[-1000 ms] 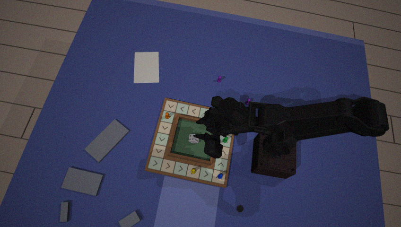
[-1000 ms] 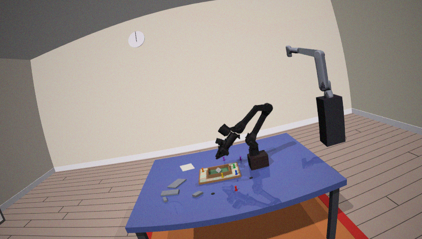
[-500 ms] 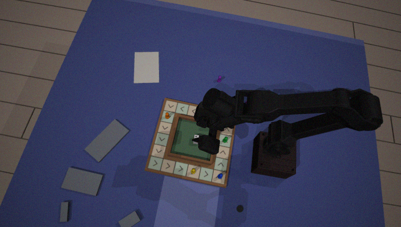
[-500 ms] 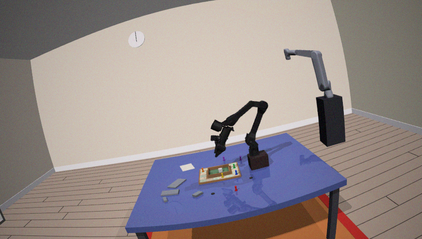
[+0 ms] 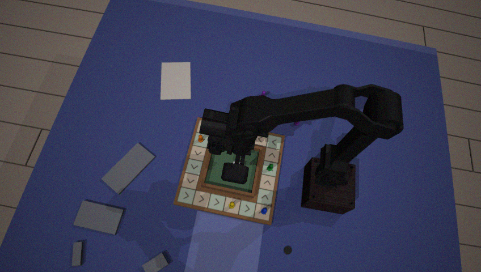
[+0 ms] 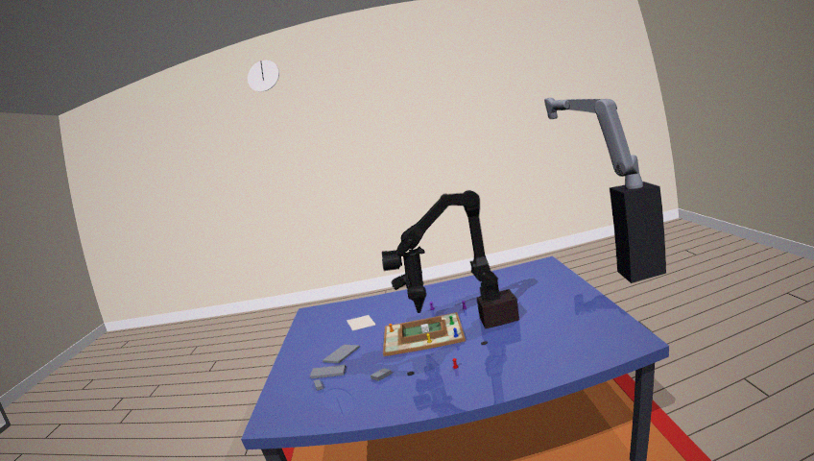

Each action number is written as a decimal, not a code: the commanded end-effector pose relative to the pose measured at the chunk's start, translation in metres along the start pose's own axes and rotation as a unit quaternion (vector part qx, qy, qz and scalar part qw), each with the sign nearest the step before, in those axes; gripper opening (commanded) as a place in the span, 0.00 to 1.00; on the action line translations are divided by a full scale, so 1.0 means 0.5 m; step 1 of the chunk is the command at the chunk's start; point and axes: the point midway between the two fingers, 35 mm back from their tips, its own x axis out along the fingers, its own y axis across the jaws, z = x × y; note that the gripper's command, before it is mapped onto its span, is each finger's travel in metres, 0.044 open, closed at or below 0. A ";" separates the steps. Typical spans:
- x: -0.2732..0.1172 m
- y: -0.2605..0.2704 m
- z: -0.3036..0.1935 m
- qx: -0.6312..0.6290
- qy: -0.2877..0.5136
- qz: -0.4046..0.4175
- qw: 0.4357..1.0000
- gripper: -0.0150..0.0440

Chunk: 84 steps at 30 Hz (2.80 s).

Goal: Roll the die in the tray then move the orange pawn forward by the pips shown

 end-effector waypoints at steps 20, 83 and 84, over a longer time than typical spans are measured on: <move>0.076 -0.142 0.228 -0.093 0.032 0.002 0.995 0.59; -0.001 -0.141 0.245 -0.093 0.031 0.002 0.995 0.25; -0.016 -0.140 0.245 -0.093 0.031 0.002 0.995 0.25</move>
